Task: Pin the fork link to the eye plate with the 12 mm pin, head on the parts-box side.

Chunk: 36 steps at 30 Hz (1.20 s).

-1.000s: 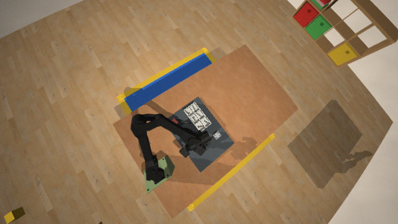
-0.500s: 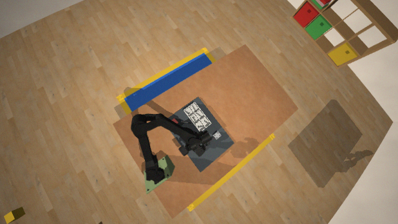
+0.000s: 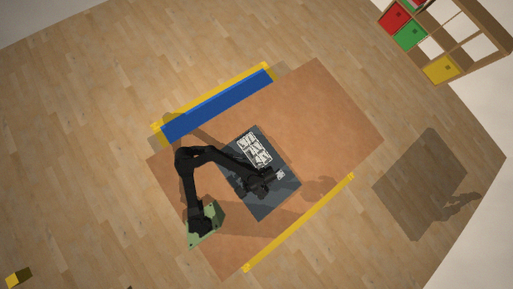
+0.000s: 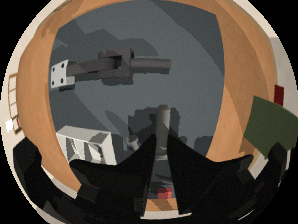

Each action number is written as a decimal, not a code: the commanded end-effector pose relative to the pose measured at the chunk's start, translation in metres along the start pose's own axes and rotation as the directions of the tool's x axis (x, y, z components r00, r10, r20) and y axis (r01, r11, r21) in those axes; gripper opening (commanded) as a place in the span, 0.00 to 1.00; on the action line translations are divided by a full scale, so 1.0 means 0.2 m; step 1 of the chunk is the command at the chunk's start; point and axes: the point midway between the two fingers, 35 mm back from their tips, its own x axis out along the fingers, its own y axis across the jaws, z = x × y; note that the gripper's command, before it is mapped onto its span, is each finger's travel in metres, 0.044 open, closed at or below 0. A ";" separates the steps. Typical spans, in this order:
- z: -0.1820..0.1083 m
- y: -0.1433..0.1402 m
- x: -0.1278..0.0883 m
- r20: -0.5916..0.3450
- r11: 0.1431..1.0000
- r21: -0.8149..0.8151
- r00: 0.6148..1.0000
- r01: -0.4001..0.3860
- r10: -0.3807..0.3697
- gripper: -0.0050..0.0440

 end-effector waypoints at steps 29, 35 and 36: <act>0.05 0.21 0.00 0.002 1.000 0.006 1.000 0.003 -0.003 0.14; 0.06 0.24 0.00 0.002 1.000 0.006 1.000 0.003 -0.003 0.14; 0.06 0.24 0.00 0.002 1.000 0.006 1.000 0.003 -0.003 0.14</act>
